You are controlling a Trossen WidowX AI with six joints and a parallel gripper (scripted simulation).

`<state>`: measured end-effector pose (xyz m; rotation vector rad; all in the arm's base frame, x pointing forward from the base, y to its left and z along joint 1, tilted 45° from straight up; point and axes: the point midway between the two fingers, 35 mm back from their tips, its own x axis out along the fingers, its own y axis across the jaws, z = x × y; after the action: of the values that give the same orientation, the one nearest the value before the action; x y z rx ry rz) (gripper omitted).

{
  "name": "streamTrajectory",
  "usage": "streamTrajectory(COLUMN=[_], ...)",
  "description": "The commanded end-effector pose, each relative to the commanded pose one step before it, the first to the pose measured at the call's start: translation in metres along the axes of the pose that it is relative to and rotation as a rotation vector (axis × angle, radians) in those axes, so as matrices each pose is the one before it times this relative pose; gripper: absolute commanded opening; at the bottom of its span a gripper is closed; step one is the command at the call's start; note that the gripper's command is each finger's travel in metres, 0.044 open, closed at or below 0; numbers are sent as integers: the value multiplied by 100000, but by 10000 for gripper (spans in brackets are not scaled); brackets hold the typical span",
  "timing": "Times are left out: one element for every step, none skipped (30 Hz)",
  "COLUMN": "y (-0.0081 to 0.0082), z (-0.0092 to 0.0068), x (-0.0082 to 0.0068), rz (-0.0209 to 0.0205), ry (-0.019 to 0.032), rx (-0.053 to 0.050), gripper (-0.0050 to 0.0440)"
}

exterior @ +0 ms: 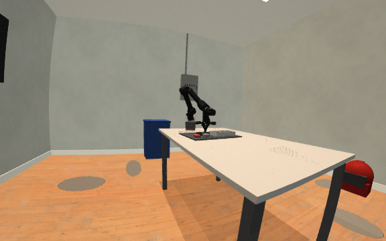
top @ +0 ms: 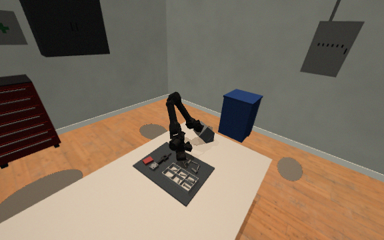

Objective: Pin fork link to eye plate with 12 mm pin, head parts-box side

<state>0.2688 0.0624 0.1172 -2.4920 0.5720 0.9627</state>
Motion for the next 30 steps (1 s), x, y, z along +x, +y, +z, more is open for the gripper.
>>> streamTrajectory(y=[863, 33, 33, 33, 0, 0, 40, 46, 44, 59, 42, 34, 33, 33, 33, 33, 33, 33, 33, 33, 33, 0, 0, 40, 46, 44, 59, 42, 34, 33], z=[265, 3, 3, 3, 0, 0, 3, 4, 3, 5, 3, 3, 3, 3, 3, 3, 3, 3, 3, 3, 3, 0, 0, 3, 4, 3, 5, 3, 3, 3], x=[321, 4, 4, 4, 0, 0, 5, 6, 5, 7, 5, 4, 4, 4, 4, 4, 4, 4, 4, 4, 4, 0, 0, 5, 6, 5, 7, 5, 4, 4], rz=[2365, 0, 0, 0, 0, 0, 0, 0, 0, 0, 0, 0, 0, 0, 0, 0, 0, 0, 0, 0, 0, 0, 0, 0, 0, 0, 0, 0, 0, 0], ry=[-301, 0, 0, 0, 0, 0, 0, 0, 0, 0, 0, 0, 0, 0, 0, 0, 0, 0, 0, 0, 0, 0, 0, 0, 0, 0, 0, 0, 0, 0], rx=[-665, 0, 0, 0, 0, 0, 0, 0, 0, 0, 0, 0, 0, 0, 0, 0, 0, 0, 0, 0, 0, 0, 0, 0, 0, 0, 0, 0, 0, 0], gripper=[0, 0, 0, 0, 0, 0, 0, 0, 0, 0, 0, 0, 0, 0, 0, 0, 0, 0, 0, 0, 0, 0, 0, 0, 0, 0, 0, 0, 0, 0])
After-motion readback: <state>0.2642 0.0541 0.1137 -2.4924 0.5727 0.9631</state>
